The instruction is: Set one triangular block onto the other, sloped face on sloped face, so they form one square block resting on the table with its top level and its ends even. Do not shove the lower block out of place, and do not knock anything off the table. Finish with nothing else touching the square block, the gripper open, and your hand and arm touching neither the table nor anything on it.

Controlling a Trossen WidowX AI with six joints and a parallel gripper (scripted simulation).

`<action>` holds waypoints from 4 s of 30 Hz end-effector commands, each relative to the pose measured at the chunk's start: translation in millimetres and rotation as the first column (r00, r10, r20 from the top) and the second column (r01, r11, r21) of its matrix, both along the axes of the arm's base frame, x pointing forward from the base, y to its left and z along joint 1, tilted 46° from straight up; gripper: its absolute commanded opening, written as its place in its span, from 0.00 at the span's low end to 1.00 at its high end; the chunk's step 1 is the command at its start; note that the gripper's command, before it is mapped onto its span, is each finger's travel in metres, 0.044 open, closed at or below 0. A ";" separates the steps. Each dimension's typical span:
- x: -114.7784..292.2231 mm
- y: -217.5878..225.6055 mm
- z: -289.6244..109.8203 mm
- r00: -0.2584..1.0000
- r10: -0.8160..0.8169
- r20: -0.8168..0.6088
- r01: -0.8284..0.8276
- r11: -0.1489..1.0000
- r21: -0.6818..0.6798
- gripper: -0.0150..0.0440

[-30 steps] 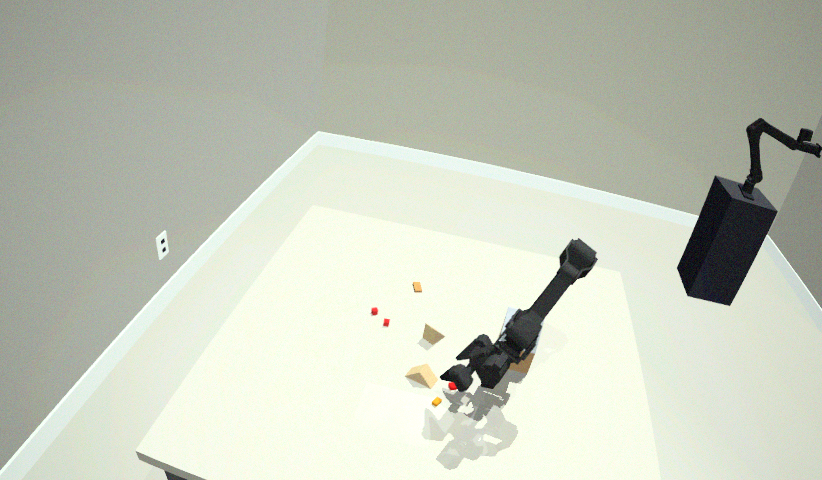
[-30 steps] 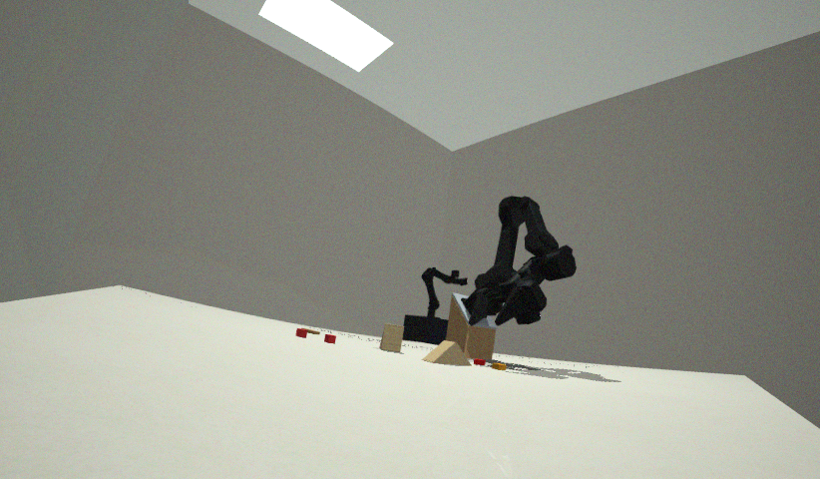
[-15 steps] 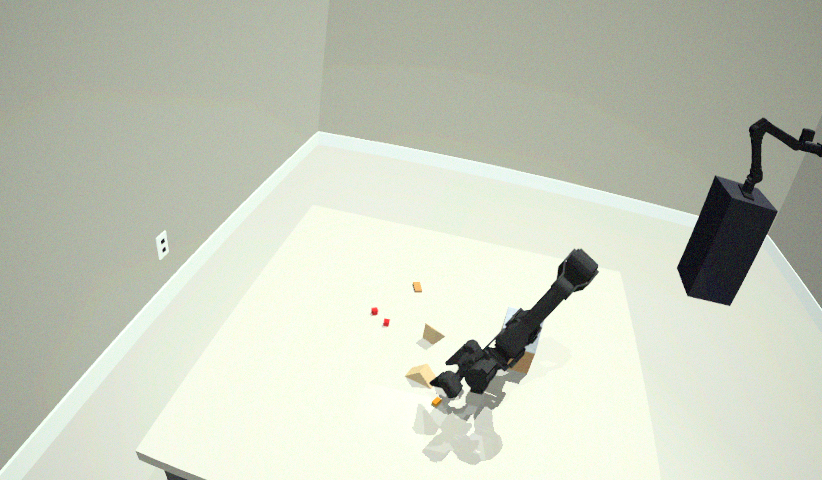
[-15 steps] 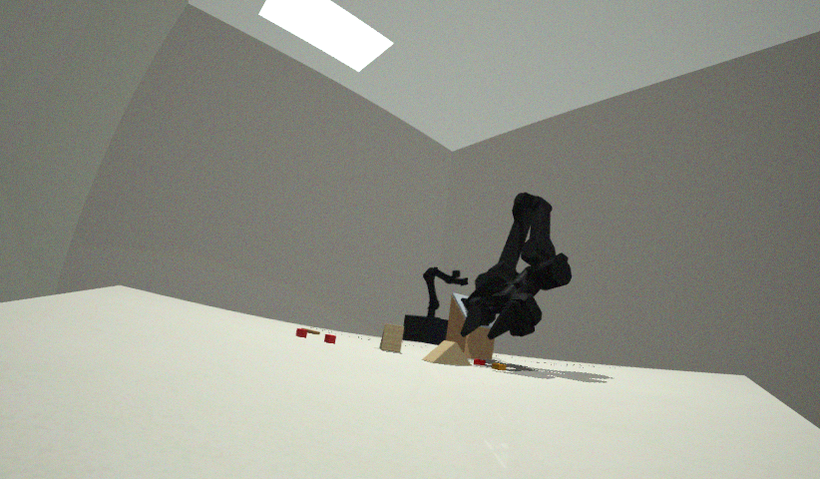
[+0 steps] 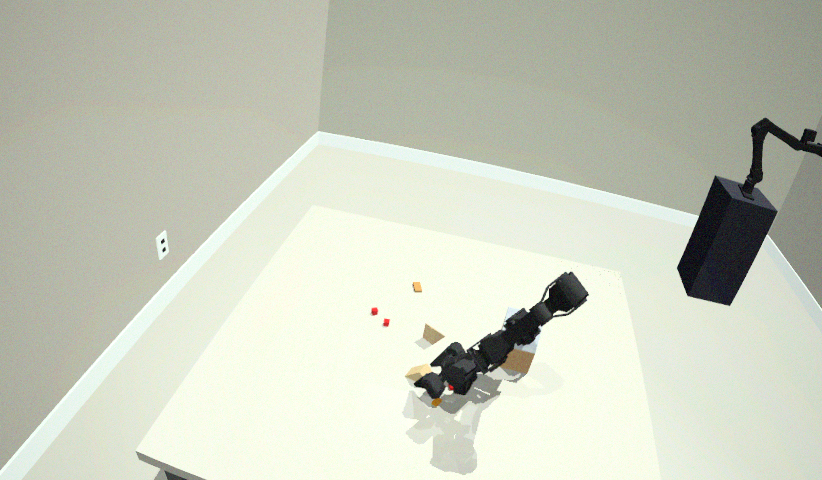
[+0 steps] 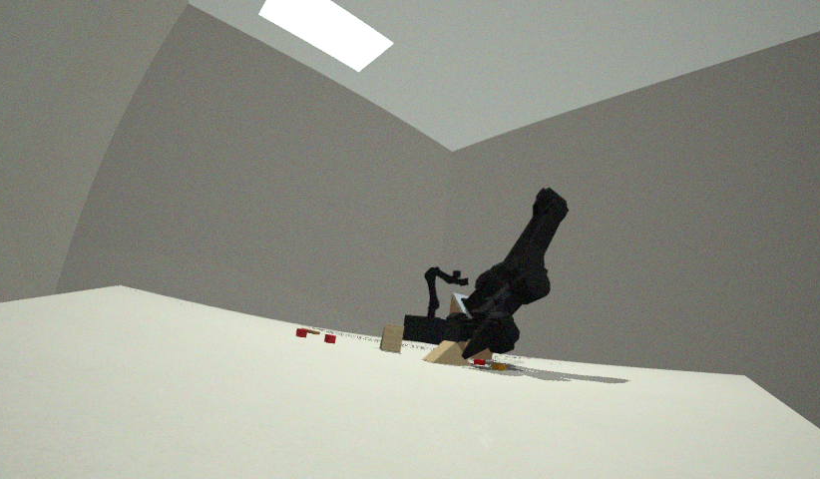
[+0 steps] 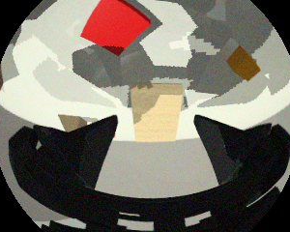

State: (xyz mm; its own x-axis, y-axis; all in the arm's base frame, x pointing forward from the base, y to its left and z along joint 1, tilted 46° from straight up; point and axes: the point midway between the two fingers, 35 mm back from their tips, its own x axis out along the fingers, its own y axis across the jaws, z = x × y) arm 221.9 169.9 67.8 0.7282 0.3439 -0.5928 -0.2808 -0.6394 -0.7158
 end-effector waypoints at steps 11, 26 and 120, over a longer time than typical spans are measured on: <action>3.3 -0.2 -4.7 1.000 0.001 0.000 -0.001 1.000 -0.002 0.73; 4.2 -2.2 -2.5 1.000 0.001 -0.001 -0.001 1.000 -0.002 0.26; 21.0 -83.9 63.4 -0.028 0.055 -0.998 0.924 0.382 -0.005 0.25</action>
